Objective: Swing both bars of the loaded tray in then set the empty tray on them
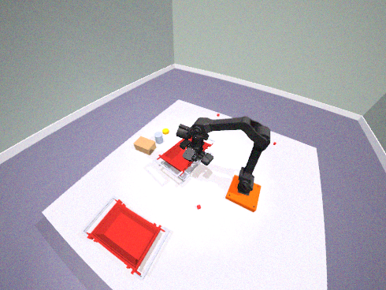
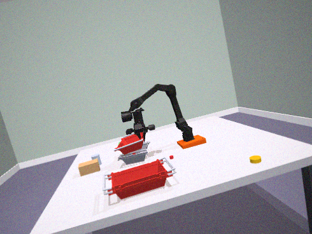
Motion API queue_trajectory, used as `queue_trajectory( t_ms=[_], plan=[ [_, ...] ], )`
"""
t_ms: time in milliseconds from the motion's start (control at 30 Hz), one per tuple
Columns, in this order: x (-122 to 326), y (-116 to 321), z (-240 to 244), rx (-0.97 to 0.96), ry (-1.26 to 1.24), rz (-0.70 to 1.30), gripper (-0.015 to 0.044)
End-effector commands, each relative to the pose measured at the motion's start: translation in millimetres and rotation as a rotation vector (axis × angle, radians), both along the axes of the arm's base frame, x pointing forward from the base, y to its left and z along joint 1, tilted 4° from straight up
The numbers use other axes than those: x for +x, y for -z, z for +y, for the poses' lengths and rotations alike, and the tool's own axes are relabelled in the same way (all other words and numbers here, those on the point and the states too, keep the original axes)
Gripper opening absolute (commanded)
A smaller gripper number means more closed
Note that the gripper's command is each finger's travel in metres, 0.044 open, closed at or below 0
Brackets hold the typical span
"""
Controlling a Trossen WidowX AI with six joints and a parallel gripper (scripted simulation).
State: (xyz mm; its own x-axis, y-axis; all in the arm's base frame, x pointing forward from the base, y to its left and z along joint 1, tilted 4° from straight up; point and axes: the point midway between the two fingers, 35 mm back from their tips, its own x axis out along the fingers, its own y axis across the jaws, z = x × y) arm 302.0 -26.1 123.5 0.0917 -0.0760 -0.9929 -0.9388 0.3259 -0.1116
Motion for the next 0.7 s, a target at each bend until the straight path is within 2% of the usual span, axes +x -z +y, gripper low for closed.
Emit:
queue_trajectory(
  t_ms=[0,300,667],
  plan=[
    [-4,6,1,0.007,0.008,0.028,0.0],
    [0,0,0,0.0,0.0,0.001,0.0],
    [-5,14,1,0.007,0.008,0.028,0.0]
  ],
)
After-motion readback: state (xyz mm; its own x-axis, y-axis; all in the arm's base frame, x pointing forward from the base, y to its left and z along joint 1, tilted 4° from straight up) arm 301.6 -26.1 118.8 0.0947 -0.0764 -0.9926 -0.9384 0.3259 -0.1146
